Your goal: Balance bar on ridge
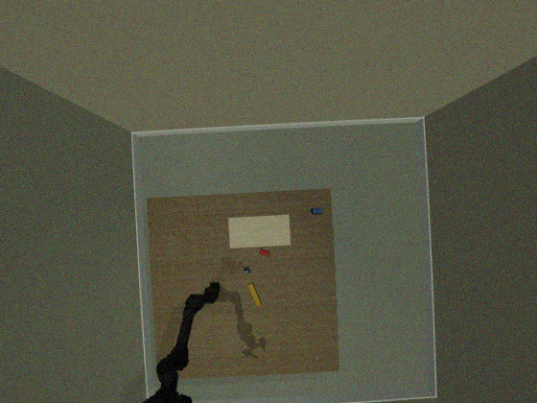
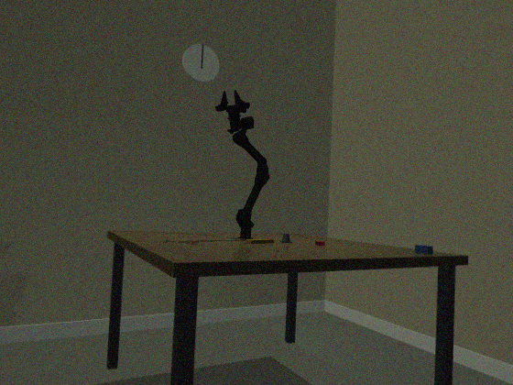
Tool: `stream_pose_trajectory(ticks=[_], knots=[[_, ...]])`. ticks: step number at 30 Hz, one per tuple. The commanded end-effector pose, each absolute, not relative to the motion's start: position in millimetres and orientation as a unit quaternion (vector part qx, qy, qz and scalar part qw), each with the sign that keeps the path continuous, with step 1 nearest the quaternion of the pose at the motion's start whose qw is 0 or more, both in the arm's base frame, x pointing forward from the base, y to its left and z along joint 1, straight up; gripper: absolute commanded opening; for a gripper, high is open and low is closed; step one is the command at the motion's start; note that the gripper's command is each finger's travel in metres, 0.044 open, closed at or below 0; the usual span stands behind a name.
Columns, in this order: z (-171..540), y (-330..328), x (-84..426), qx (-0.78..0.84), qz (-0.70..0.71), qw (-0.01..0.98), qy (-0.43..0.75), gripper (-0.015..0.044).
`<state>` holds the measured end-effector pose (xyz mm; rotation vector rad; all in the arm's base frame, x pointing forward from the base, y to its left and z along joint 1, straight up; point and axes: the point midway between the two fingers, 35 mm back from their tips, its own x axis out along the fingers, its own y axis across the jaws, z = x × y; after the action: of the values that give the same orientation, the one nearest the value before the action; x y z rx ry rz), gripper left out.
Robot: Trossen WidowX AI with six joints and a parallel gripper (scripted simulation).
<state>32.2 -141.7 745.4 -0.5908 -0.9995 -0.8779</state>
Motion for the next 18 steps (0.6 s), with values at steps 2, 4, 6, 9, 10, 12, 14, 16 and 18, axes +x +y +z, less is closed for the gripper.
stream_pose_trajectory(ticks=[2,4,6,9,10,12,14,16,18], knots=[[730.5,-174.4,39.3,-0.198,-0.400,0.770,-0.456,0.0315],[723.9,-186.5,43.8,-0.170,-0.399,0.779,-0.453,0.0315],[716.6,-198.9,48.9,-0.142,-0.398,0.788,-0.448,0.0315],[703.5,-218.9,58.3,-0.096,-0.397,0.801,-0.438,0.0315],[698.6,-225.5,62.0,-0.080,-0.396,0.805,-0.434,0.0315],[688.5,-238.3,70.0,-0.048,-0.395,0.813,-0.425,0.0315],[677.7,-250.3,78.7,-0.017,-0.394,0.820,-0.415,0.0315],[666.3,-261.5,88.1,0.014,-0.392,0.826,-0.404,0.0315],[655.6,-270.7,97.7,0.039,-0.391,0.832,-0.392,0.0315]])
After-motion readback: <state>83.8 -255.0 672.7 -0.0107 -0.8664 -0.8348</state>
